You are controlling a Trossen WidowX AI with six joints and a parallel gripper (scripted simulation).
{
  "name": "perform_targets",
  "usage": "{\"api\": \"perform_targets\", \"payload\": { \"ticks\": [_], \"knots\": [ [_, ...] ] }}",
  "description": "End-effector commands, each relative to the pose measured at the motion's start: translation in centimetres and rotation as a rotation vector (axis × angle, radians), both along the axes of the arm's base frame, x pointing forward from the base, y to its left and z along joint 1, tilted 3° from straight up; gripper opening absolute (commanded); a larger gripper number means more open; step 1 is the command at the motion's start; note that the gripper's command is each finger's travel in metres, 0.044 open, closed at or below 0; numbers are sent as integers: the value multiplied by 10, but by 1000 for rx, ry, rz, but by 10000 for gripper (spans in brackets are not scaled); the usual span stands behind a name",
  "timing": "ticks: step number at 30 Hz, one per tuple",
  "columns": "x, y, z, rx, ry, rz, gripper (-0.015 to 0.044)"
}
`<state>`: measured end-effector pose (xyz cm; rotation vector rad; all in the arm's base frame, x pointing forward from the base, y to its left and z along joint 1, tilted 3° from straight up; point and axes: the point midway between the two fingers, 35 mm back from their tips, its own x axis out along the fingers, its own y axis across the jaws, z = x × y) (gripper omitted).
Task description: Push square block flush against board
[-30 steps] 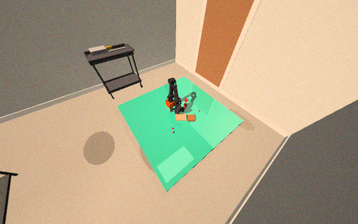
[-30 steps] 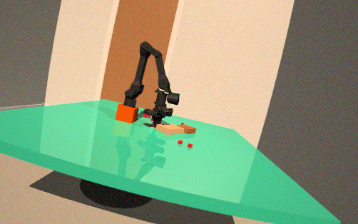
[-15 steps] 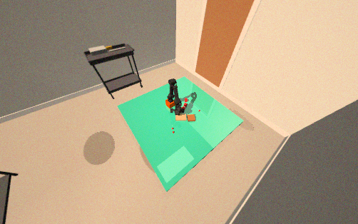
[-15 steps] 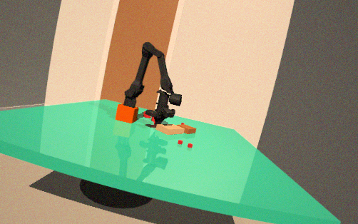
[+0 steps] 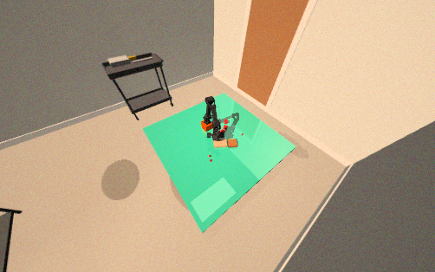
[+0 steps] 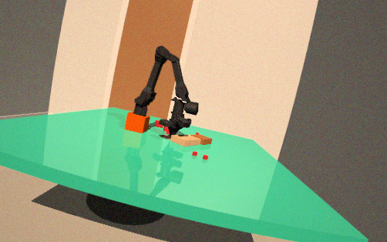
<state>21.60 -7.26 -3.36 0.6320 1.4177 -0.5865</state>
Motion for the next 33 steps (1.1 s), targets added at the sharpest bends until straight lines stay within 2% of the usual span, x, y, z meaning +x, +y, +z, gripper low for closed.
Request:
{"api": "perform_targets", "payload": {
  "ticks": [1,33],
  "knots": [
    [-2,3,0,-3,-5,2,0],
    [-31,32,4,0,-4,11,0]
  ]
}}
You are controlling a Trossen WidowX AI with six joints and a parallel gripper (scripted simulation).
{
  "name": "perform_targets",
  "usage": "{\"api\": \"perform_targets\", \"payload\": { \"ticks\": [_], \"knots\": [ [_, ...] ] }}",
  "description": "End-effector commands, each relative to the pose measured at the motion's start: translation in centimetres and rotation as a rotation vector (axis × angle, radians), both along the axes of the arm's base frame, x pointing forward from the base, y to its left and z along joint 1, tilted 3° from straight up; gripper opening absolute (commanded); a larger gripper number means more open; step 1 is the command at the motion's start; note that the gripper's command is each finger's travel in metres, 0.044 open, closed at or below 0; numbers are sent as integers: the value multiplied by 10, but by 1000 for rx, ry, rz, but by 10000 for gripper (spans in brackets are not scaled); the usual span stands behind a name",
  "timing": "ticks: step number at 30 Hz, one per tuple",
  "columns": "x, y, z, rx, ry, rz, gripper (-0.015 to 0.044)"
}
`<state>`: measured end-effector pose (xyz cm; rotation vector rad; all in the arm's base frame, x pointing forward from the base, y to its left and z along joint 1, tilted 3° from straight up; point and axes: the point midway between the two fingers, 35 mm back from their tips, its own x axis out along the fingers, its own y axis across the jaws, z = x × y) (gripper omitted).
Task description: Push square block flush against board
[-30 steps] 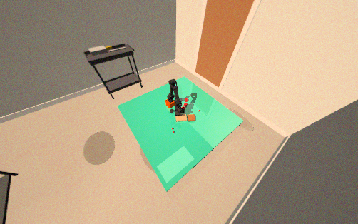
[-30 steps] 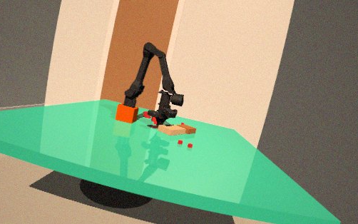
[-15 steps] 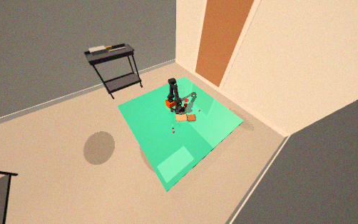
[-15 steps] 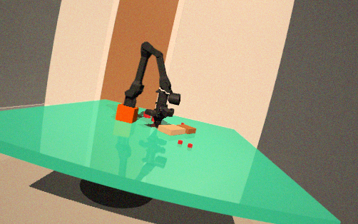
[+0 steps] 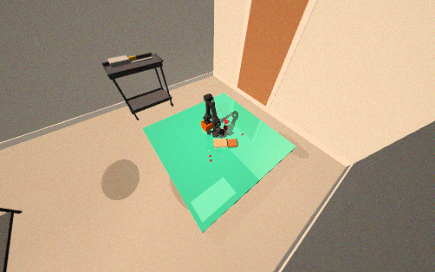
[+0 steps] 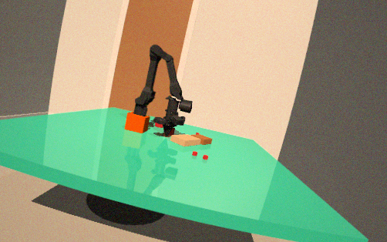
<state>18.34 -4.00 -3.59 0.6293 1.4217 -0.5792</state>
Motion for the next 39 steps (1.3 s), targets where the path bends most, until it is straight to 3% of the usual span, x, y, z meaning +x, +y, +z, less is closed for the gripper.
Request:
{"api": "perform_targets", "payload": {
  "ticks": [1,6,11,17,21,27,39],
  "knots": [
    [2,-1,13,-5,-4,5,0],
    [-2,-1,50,-6,-3,0,0],
    [-3,0,54,-4,-4,-5,0],
    [47,16,57,-7,-8,57,0],
    [49,16,58,-7,-8,60,0],
    [53,17,4,-7,-8,60,0],
    [58,12,3,-7,-8,60,0]
  ]
}}
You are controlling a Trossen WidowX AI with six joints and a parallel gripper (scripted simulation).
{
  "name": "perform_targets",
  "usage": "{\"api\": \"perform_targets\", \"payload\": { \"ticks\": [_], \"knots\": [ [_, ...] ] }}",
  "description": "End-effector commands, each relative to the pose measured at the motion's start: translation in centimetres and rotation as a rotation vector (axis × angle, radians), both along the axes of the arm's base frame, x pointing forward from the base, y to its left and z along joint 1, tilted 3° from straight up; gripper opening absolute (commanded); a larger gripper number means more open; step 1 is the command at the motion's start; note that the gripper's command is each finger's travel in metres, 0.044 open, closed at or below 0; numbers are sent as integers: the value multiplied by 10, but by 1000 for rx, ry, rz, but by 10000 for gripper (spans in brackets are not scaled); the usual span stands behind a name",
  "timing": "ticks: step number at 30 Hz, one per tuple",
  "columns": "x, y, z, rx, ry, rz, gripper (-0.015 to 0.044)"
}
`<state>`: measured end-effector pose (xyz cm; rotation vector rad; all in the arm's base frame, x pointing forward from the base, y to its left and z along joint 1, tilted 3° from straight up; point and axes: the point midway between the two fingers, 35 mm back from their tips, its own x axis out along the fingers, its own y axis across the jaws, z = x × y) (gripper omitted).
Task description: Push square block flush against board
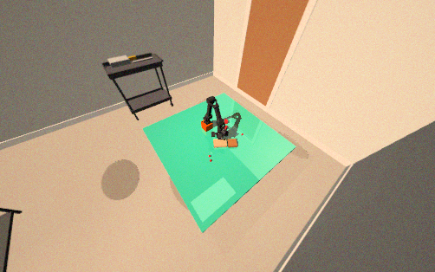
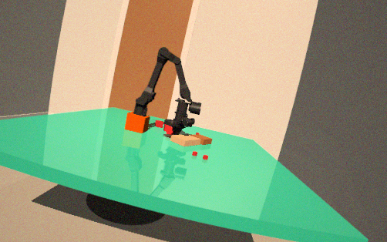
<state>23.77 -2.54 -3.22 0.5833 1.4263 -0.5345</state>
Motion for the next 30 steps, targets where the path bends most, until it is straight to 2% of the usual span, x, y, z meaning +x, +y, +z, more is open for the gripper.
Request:
{"api": "perform_targets", "payload": {
  "ticks": [1,19,30],
  "knots": [
    [5,-3,-1,-2,-1,2,0],
    [25,-21,1,-3,-3,2,0],
    [15,-11,1,-2,-2,2,0]
  ]
}}
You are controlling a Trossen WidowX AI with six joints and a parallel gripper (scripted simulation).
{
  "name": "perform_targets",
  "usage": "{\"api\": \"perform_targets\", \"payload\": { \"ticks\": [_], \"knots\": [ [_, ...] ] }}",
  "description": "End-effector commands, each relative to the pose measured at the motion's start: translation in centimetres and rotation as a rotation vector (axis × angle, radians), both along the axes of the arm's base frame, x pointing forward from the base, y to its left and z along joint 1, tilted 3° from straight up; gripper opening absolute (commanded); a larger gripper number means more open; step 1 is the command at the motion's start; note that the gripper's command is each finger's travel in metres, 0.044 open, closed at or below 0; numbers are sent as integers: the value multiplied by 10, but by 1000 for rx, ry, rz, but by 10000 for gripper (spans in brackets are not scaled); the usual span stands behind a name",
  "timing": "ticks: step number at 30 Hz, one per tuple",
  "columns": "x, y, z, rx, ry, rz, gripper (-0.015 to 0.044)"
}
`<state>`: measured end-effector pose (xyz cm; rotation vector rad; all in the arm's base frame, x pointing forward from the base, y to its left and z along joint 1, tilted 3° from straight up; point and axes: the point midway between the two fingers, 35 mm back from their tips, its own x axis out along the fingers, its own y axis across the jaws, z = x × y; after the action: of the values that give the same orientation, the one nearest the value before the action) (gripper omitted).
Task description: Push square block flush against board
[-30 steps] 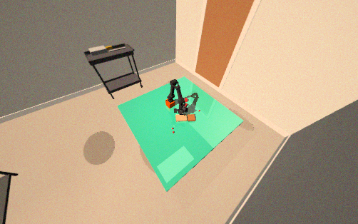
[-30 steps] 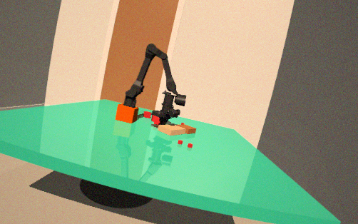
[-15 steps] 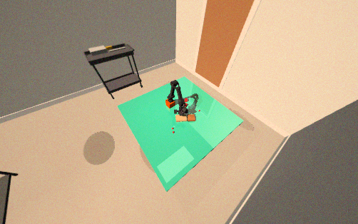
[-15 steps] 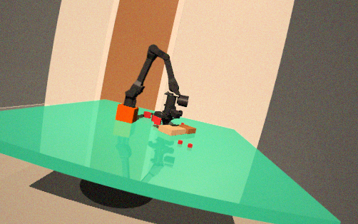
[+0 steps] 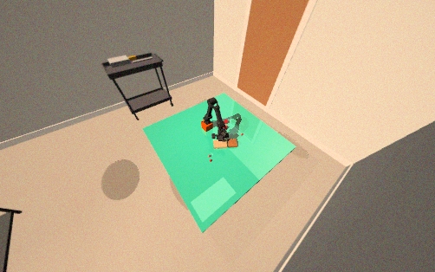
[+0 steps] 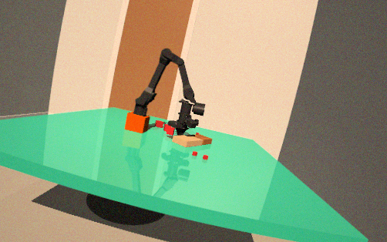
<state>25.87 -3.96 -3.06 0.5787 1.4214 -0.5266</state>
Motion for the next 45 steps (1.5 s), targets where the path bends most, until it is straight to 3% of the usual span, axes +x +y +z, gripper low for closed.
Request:
{"api": "perform_targets", "payload": {
  "ticks": [1,27,33,38,45],
  "knots": [
    [-7,4,-1,-2,5,-6,0],
    [-37,29,-4,0,7,-6,0],
    [-36,28,49,0,6,-5,0],
    [-37,28,52,0,6,-6,0],
    [21,-6,62,-2,-4,-3,0]
  ]
}}
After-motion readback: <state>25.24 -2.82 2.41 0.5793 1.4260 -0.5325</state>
